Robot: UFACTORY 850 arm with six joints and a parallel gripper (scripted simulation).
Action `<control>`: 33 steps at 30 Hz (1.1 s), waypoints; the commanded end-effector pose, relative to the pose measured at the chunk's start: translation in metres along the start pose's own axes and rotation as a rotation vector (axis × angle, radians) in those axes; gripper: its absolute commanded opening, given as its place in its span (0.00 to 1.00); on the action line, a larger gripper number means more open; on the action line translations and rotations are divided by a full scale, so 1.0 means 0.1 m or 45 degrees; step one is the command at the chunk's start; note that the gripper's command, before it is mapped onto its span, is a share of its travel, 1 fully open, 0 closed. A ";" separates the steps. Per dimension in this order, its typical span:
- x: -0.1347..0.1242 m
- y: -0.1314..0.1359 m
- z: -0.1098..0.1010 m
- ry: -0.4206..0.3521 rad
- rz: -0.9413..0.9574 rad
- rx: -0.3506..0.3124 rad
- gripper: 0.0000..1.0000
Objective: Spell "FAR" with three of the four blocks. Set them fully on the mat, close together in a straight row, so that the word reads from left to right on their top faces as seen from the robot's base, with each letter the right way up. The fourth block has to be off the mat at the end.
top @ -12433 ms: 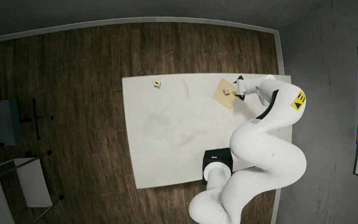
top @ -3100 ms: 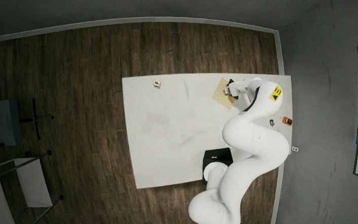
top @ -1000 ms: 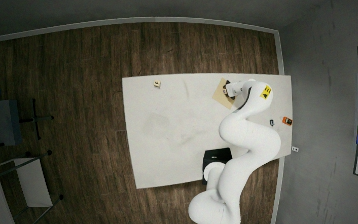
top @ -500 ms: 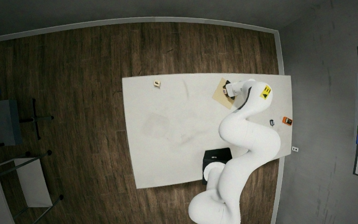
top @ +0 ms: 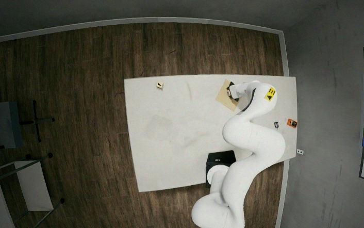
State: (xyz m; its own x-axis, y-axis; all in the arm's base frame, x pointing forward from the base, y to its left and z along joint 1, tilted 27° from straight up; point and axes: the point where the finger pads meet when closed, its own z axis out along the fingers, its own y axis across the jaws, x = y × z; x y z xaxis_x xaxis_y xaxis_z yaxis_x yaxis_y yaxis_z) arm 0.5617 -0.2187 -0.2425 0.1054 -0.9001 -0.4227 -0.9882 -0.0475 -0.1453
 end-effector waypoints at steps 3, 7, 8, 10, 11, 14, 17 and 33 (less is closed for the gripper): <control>0.01 -0.01 -0.01 0.002 -0.001 0.002 0.84; 0.01 -0.01 -0.01 0.002 -0.001 0.002 0.62; 0.01 -0.01 -0.01 0.002 -0.001 0.002 0.62; 0.01 -0.01 -0.01 0.002 -0.001 0.002 0.62; 0.01 -0.01 -0.01 0.002 -0.001 0.002 0.62; 0.01 -0.01 -0.01 0.002 -0.001 0.002 0.62; 0.01 -0.01 -0.01 0.002 -0.001 0.002 0.62; 0.01 -0.01 -0.01 0.002 -0.001 0.002 0.41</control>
State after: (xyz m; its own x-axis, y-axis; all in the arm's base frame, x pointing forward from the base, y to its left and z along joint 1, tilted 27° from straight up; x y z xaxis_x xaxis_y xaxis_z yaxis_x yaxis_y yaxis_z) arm 0.5620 -0.2190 -0.2423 0.1055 -0.9003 -0.4224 -0.9882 -0.0474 -0.1458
